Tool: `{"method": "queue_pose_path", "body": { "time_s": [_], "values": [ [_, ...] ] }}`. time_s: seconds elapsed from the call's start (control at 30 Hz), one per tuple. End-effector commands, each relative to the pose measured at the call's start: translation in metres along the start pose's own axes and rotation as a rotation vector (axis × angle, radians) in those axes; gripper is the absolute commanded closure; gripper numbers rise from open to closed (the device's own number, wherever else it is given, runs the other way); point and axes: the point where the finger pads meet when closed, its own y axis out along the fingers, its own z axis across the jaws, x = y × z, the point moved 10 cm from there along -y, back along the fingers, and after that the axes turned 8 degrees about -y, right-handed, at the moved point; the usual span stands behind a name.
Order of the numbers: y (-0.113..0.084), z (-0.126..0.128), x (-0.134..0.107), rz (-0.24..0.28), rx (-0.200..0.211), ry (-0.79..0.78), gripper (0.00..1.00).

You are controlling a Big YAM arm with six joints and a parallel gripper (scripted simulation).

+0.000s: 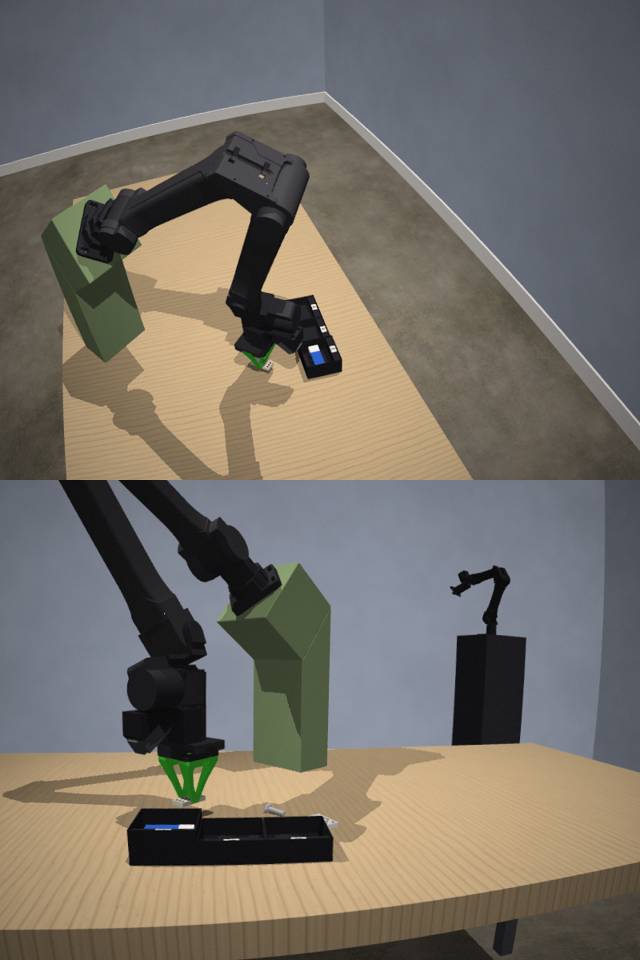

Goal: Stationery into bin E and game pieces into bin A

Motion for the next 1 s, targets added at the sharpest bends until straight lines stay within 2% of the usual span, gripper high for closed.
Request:
{"method": "queue_pose_path", "body": {
  "time_s": [0.0, 0.27, 0.43, 0.47, 0.5, 0.97],
  "values": [
    [-0.018, 0.005, -0.004, 0.007, 0.014, -0.002, 0.79],
    [-0.045, 0.005, -0.004, 0.005, 0.014, -0.001, 0.79],
    [-0.042, 0.007, 0.007, -0.014, 0.016, 0.007, 0.79],
    [-0.035, 0.003, -0.009, 0.029, 0.003, 0.000, 0.79],
    [-0.036, 0.003, -0.010, 0.032, 0.003, -0.001, 0.79],
    [-0.036, 0.005, -0.008, 0.012, 0.007, 0.002, 0.79]
  ]
}}
